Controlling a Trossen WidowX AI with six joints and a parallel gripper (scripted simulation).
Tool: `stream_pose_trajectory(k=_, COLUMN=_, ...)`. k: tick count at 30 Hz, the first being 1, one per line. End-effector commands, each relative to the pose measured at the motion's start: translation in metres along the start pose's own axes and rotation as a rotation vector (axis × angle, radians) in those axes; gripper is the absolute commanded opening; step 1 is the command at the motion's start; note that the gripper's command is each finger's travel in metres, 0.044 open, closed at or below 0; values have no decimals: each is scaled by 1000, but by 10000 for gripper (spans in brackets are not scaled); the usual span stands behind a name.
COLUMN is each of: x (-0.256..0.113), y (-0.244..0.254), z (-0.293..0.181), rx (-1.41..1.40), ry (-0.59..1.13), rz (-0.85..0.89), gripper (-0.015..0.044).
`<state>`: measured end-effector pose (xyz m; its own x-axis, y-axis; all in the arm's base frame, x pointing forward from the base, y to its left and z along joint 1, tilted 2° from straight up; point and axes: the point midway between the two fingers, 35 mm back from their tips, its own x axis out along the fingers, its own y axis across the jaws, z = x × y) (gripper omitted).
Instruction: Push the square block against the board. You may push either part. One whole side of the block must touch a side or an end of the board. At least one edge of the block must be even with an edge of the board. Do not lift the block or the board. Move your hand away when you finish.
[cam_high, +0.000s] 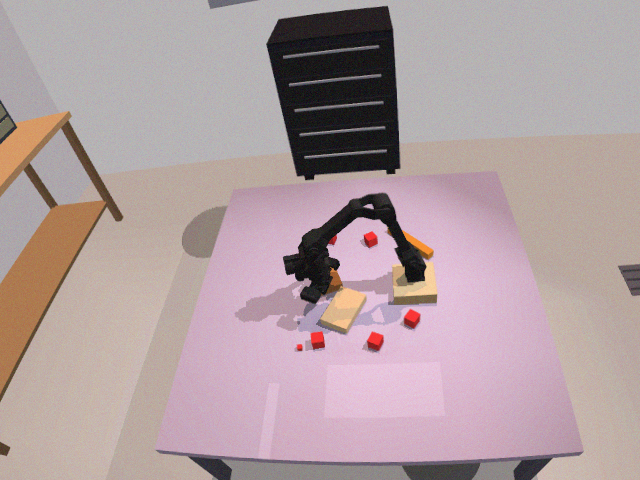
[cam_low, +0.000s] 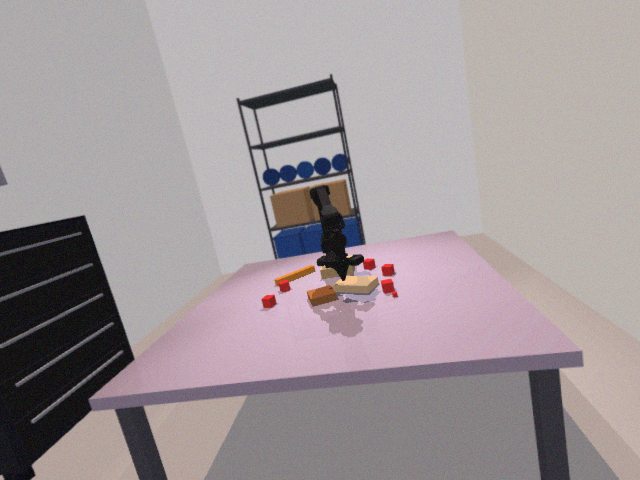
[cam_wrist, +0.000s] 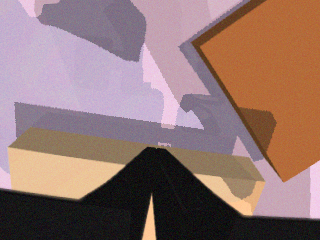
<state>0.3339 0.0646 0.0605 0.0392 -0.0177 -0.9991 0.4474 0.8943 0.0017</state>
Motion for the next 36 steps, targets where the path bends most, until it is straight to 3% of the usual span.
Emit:
stream_pose_trajectory(k=1, x=4, y=4, z=3, rx=23, ry=-7, rz=3, gripper=0)
stream_pose_trajectory(k=6, x=56, y=4, z=3, rx=23, ry=-7, rz=3, gripper=0)
stream_pose_trajectory(k=36, x=56, y=7, z=-26, rx=23, ry=-5, rz=3, gripper=0)
